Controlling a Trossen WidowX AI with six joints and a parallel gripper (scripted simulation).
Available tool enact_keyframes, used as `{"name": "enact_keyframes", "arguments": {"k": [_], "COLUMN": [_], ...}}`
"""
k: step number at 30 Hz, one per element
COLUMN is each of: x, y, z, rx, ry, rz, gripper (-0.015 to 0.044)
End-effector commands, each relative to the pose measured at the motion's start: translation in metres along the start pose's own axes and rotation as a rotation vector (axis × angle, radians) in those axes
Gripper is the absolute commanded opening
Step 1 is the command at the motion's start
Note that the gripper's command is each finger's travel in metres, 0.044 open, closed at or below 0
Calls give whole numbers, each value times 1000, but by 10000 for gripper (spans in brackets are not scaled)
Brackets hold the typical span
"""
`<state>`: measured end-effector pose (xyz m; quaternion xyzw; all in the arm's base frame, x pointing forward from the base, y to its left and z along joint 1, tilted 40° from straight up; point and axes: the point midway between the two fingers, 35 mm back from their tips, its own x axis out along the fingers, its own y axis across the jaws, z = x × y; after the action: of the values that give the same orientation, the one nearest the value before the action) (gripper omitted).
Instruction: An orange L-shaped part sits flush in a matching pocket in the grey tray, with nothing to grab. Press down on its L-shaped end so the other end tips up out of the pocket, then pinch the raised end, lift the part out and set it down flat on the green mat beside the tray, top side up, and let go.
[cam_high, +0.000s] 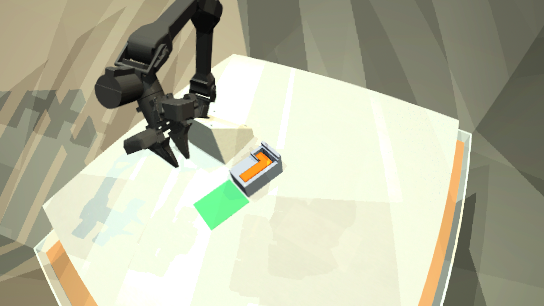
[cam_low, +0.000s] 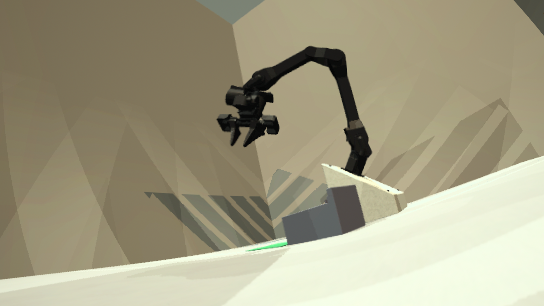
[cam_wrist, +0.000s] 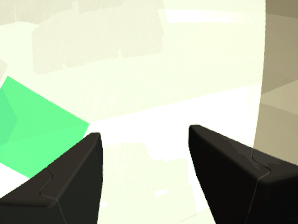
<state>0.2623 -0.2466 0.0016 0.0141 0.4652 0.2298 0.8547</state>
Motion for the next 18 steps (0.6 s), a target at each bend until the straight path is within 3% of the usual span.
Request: {"name": "enact_keyframes", "arguments": {"k": [1, 7, 14, 18], "x": [29, 62, 81, 81], "y": [52, 140, 250, 261], "z": [40, 84, 100, 99], "rx": [156, 381, 622, 645], "ry": [58, 209, 449, 476], "rz": [116, 237, 291, 290], "gripper": [180, 180, 180, 180]}}
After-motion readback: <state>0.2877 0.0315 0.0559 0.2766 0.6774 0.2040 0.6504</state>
